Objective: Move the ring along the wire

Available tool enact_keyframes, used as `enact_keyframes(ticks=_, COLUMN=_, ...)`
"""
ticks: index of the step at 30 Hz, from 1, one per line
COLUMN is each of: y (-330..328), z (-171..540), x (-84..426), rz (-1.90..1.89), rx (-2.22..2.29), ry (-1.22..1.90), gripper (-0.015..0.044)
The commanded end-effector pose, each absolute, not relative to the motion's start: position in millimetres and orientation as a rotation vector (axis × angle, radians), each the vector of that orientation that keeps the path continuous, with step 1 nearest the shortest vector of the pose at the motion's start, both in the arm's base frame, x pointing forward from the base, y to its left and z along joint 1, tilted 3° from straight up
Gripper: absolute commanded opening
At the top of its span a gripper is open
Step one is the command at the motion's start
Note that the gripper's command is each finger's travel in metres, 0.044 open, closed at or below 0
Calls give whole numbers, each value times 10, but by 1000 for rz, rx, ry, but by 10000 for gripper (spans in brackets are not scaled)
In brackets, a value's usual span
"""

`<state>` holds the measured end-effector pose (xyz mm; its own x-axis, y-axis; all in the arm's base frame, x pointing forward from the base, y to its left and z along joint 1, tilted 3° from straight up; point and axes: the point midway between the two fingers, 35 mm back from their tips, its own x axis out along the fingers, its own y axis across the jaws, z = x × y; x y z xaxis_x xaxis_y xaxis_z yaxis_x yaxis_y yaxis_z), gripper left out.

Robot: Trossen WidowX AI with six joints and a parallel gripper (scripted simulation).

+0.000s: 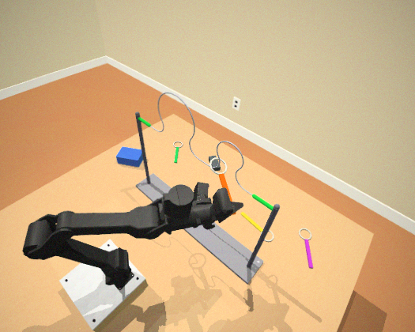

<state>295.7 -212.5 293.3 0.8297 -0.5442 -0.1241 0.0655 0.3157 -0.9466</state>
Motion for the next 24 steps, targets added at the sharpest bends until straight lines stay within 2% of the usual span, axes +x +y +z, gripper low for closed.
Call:
enact_keyframes(ticks=1, y=-2039, z=2783, x=2945, rz=-404, rx=-1069, ry=479, gripper=-150)
enact_keyframes(ticks=24, y=-1441, z=2185, x=2958, rz=-288, rx=-507, ry=533, gripper=-150)
